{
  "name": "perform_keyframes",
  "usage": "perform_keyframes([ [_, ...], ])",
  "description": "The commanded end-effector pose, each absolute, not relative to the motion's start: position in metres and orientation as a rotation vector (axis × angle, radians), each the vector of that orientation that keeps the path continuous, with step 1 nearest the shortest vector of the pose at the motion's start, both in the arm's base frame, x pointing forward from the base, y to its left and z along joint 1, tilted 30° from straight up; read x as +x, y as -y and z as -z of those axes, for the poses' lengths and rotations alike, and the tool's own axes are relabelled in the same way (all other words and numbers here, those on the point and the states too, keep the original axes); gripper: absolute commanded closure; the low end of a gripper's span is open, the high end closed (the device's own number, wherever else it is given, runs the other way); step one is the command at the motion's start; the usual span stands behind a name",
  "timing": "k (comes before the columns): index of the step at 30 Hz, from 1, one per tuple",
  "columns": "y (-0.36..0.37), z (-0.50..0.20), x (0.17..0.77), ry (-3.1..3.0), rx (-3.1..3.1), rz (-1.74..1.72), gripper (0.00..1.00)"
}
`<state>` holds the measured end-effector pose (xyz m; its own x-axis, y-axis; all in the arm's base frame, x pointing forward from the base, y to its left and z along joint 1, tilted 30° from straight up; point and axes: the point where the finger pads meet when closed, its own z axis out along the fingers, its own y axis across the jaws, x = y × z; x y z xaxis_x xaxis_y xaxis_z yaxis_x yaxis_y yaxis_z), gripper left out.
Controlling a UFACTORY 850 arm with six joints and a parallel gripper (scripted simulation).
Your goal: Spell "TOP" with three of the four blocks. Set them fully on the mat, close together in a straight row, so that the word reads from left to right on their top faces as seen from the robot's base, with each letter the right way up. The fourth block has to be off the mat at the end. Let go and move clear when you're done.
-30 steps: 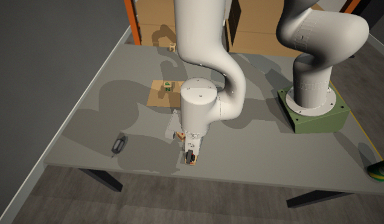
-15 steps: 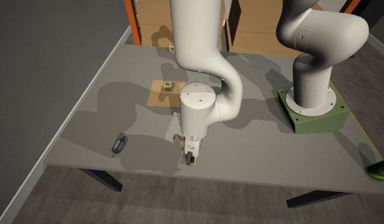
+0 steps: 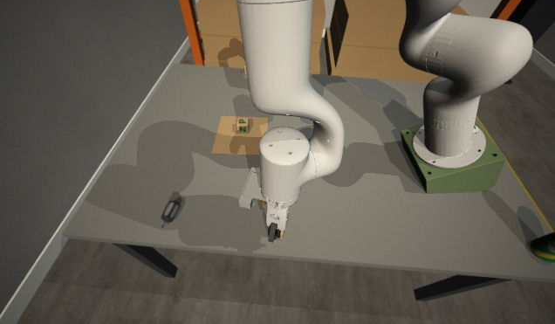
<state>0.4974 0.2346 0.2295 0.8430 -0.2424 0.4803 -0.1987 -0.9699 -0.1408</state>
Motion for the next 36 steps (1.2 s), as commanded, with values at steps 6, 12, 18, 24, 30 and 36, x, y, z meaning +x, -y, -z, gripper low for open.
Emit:
perform_keyframes([
  [6, -0.2351, -0.2237, 0.5019, -0.352, -2.93, 0.786, 0.13],
  [12, -0.2352, -0.2207, 0.5038, -0.352, -2.93, 0.786, 0.13],
  [18, -0.2352, -0.2198, 0.5044, -0.352, -2.93, 0.786, 0.13],
  [24, -0.2352, -0.2196, 0.5045, -0.352, -2.93, 0.786, 0.13],
  [30, -0.2352, -0.2196, 0.5045, -0.352, -2.93, 0.786, 0.13],
  [36, -0.2352, -0.2196, 0.5045, -0.352, -2.93, 0.786, 0.13],
])
